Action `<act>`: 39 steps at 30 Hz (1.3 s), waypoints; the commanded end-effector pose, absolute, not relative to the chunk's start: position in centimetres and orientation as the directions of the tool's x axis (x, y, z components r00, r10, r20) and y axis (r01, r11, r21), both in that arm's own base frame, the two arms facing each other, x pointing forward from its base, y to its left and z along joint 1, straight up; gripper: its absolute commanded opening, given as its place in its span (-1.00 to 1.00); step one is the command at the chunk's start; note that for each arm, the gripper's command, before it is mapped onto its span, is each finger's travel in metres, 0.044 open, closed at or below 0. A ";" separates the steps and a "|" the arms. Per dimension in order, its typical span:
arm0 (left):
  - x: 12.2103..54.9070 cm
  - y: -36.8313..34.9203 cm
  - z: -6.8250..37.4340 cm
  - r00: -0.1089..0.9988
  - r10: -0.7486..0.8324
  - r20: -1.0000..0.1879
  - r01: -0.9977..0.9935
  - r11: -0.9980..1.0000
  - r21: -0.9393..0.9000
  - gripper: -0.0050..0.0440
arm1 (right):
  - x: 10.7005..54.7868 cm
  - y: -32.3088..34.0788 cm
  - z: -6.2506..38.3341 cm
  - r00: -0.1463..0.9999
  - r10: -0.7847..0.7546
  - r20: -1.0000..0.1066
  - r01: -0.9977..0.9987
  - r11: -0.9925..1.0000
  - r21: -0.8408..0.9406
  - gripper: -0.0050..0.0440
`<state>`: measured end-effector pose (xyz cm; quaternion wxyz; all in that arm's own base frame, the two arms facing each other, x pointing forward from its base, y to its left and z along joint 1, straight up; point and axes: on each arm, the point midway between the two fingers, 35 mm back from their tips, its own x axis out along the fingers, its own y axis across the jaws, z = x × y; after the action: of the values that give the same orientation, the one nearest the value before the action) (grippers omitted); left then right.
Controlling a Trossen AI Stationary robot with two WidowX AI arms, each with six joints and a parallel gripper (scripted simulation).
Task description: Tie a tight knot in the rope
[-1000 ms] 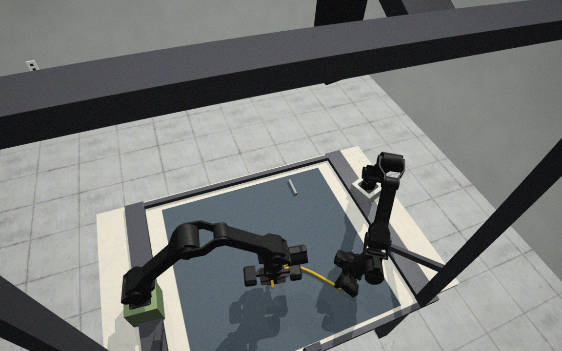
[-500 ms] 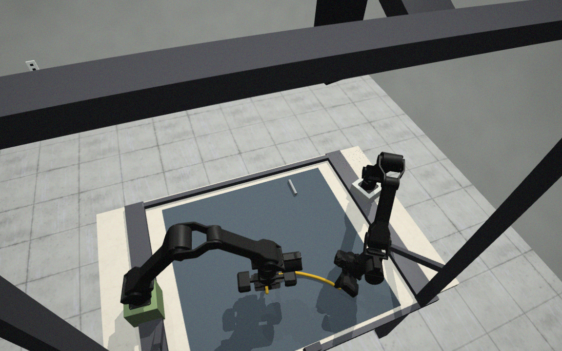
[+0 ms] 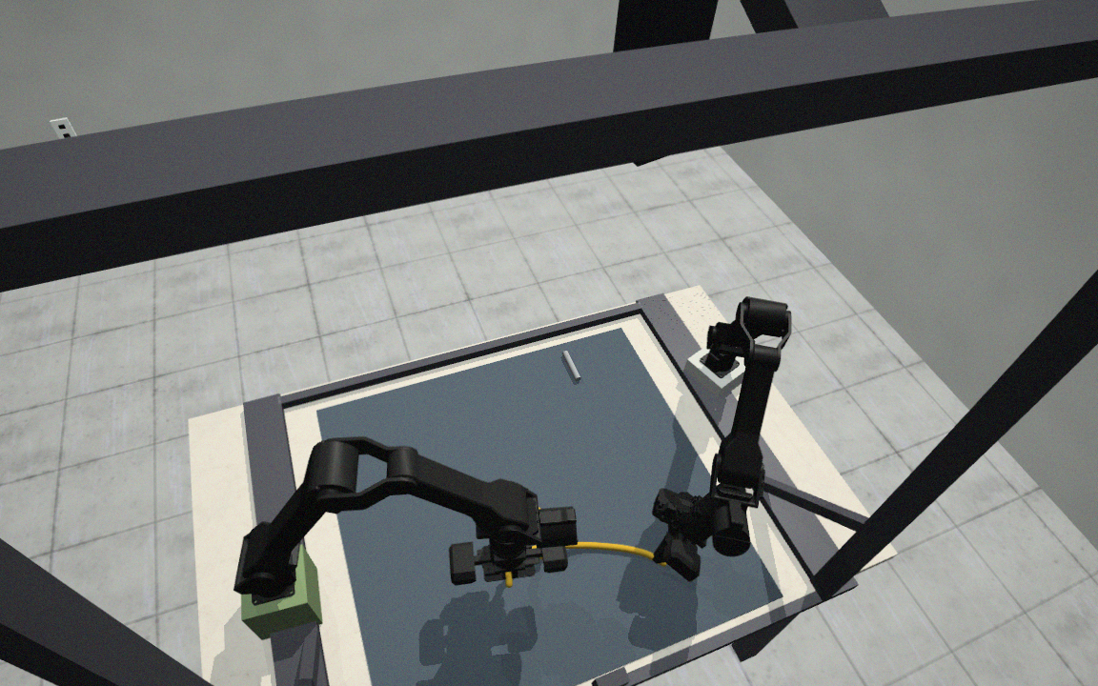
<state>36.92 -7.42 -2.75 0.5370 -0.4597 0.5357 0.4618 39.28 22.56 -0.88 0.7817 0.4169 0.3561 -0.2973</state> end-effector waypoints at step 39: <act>29.6 -12.3 -0.5 0.019 -0.008 -1.000 -0.988 0.154 -0.020 -0.67 | 39.2 22.6 -1.1 0.562 -0.162 -0.811 0.765 0.474 0.436 -0.61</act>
<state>29.89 -11.85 -1.22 0.5380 -0.4593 0.5362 0.4606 39.29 22.56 -0.88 0.7817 0.4169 0.3560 -0.2973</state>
